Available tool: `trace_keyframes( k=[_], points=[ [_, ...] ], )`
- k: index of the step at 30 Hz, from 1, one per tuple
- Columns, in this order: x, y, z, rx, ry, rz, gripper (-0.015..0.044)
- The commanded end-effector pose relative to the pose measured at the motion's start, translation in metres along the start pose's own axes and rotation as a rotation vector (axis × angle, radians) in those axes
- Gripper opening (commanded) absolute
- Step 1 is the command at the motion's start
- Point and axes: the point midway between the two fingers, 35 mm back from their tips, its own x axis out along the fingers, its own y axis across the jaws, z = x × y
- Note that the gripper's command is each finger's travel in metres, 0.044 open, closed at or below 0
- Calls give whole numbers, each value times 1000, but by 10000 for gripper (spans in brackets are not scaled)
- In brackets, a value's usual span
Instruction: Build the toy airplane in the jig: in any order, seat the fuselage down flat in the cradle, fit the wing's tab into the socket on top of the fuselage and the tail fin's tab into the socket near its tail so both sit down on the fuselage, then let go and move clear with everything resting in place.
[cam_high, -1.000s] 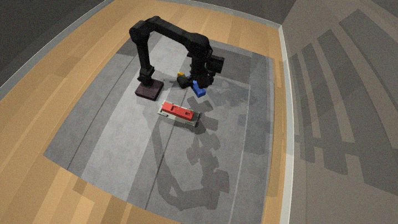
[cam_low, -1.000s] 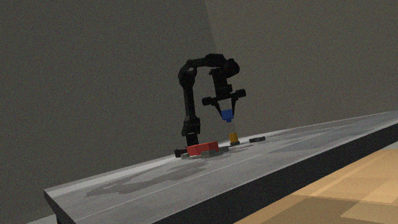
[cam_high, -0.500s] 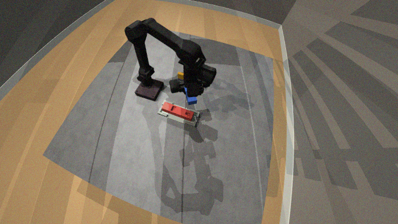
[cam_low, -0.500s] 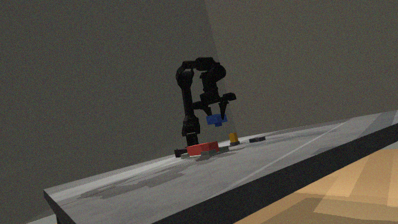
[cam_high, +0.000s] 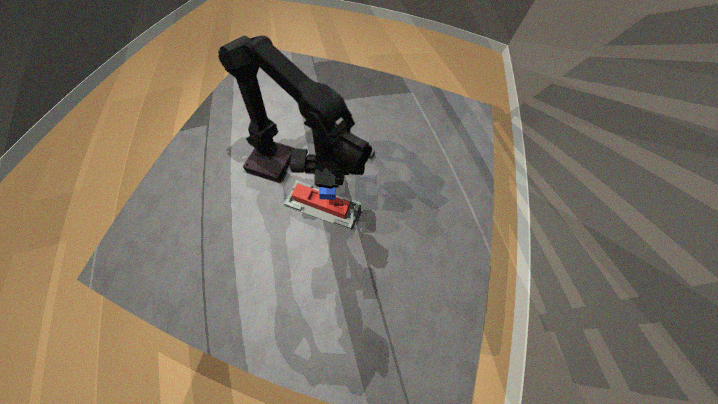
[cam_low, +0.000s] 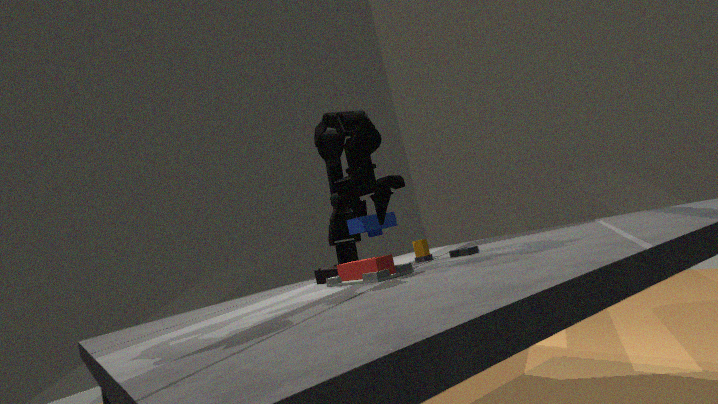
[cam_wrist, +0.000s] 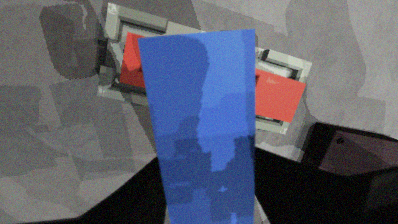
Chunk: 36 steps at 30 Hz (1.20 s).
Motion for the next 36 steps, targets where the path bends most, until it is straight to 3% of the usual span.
trace_keyframes(
  k=[1,18,26,36],
  points=[
    [2,-9,4,60,4,5,0],
    [13,-52,26,349,4,6,0],
    [13,-52,26,349,4,6,197],
    [13,-52,26,349,4,6,197]
  ],
)
